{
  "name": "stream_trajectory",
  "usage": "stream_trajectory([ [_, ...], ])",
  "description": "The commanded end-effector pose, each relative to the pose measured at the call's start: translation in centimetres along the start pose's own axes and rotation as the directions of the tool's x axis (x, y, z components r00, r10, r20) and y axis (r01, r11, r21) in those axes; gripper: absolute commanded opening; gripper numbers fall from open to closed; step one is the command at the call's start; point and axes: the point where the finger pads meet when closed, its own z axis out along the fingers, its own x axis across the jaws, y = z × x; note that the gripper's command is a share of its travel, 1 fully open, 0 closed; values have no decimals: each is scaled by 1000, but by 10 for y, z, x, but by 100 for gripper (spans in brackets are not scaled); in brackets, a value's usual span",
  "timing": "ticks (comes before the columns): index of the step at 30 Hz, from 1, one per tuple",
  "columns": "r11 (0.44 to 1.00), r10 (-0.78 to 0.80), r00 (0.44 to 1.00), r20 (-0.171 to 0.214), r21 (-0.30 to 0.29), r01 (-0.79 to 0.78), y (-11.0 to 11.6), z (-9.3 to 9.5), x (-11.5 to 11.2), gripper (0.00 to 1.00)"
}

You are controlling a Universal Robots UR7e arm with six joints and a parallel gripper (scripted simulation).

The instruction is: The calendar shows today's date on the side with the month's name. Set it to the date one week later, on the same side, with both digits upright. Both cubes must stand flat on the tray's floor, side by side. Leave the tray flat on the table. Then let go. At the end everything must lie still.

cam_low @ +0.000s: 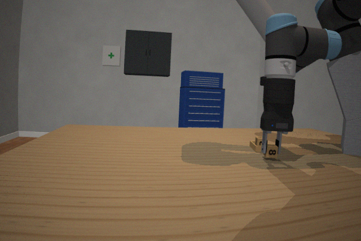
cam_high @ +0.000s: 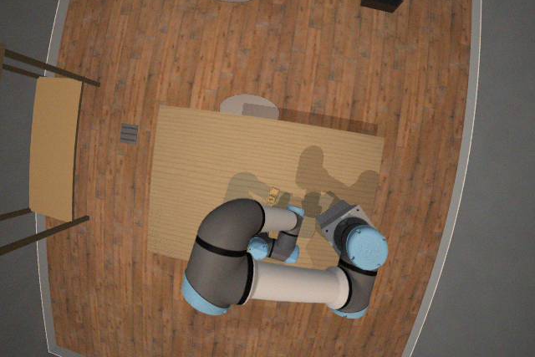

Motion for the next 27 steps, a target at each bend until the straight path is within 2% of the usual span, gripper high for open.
stream_trajectory([
  [1,1000,-2,1000,0,0,2,1,-16,1,57],
  [5,1000,-2,1000,0,0,2,1,-31,1,57],
  [7,1000,-2,1000,0,0,2,1,-31,1,57],
  [19,1000,-2,1000,0,0,2,1,-76,1,57],
  [27,1000,-2,1000,0,0,2,1,-89,1,57],
])
